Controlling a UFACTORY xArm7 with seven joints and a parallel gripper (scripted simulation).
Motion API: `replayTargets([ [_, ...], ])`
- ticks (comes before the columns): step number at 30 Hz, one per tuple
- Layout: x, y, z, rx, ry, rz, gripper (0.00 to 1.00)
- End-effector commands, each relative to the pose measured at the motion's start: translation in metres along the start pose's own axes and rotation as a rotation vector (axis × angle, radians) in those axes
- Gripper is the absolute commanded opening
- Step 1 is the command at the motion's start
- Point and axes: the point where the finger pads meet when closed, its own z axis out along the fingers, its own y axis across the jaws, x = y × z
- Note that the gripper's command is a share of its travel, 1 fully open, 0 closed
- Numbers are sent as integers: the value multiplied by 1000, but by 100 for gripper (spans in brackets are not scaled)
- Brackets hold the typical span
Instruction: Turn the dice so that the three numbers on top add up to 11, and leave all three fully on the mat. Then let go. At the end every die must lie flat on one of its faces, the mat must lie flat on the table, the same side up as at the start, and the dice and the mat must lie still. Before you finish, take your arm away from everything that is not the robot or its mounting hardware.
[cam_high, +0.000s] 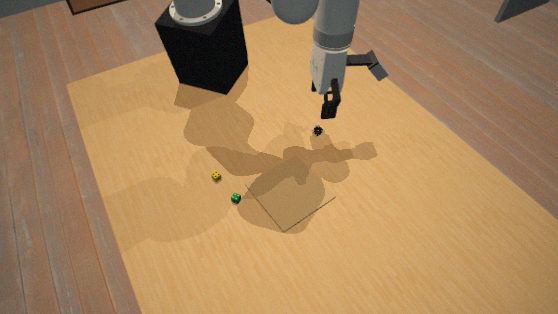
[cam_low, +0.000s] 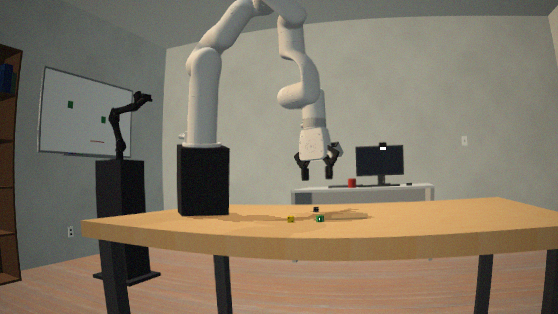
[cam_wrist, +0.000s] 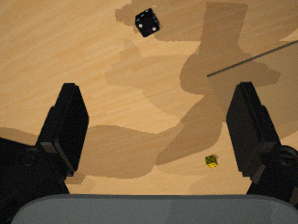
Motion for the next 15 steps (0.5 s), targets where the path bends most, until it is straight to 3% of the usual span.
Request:
replayTargets([
  [1,1,-1,5,14,8,-162,100],
  [9,0,-5,16,25,20,-466,100],
  [14,0,-6,17,26,21,-491,100],
  [15,0,-6,17,26,21,-491,31],
])
